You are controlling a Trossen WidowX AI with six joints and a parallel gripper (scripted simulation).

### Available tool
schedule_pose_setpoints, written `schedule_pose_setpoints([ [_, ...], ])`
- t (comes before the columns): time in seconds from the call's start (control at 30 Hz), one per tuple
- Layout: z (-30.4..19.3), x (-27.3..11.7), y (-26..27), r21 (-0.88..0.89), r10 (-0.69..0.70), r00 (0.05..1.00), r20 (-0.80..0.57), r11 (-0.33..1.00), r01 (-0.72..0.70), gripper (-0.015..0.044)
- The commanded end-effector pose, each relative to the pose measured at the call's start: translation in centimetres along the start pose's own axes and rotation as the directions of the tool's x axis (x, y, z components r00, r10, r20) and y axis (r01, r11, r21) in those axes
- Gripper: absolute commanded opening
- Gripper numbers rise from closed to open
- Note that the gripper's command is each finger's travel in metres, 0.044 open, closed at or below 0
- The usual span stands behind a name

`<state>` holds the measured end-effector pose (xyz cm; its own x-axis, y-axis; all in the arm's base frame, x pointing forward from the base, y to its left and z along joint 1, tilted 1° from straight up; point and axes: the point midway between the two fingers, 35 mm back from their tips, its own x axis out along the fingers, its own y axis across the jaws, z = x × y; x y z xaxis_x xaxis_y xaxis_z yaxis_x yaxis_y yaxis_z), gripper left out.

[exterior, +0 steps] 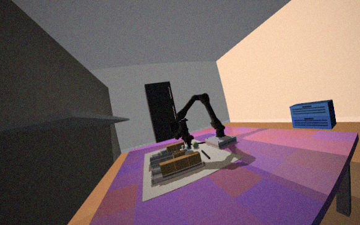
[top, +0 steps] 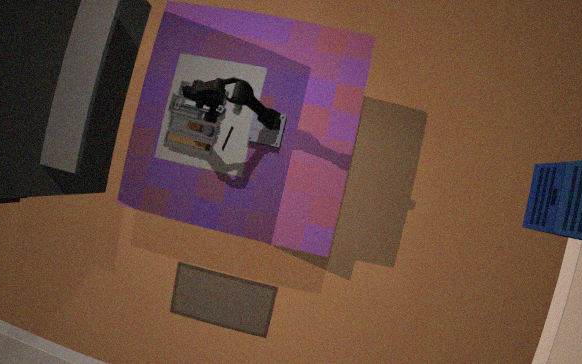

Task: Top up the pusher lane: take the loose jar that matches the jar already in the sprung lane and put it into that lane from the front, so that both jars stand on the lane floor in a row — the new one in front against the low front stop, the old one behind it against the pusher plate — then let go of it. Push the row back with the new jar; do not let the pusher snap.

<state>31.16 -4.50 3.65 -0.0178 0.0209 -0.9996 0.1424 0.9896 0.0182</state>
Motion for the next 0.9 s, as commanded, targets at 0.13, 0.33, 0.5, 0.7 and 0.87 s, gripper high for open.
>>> schedule_pose_setpoints([
  [0.13,1.2,-0.43,-0.03,-0.006,-0.003,0.999,0.034,1.0,0.003,0.0],
  [0.33,1.4,-0.47,-0.03,-0.006,-0.003,0.999,0.034,1.0,0.003,0.0],
  [0.5,1.57,-0.52,-0.03,-0.006,-0.003,0.999,0.034,1.0,0.003,0.0],
  [0.7,1.77,-0.57,-0.02,-0.006,-0.003,0.999,0.034,1.0,0.003,0.0],
  [0.87,1.93,-0.62,-0.02,-0.006,-0.003,0.999,0.034,1.0,0.003,0.0],
])
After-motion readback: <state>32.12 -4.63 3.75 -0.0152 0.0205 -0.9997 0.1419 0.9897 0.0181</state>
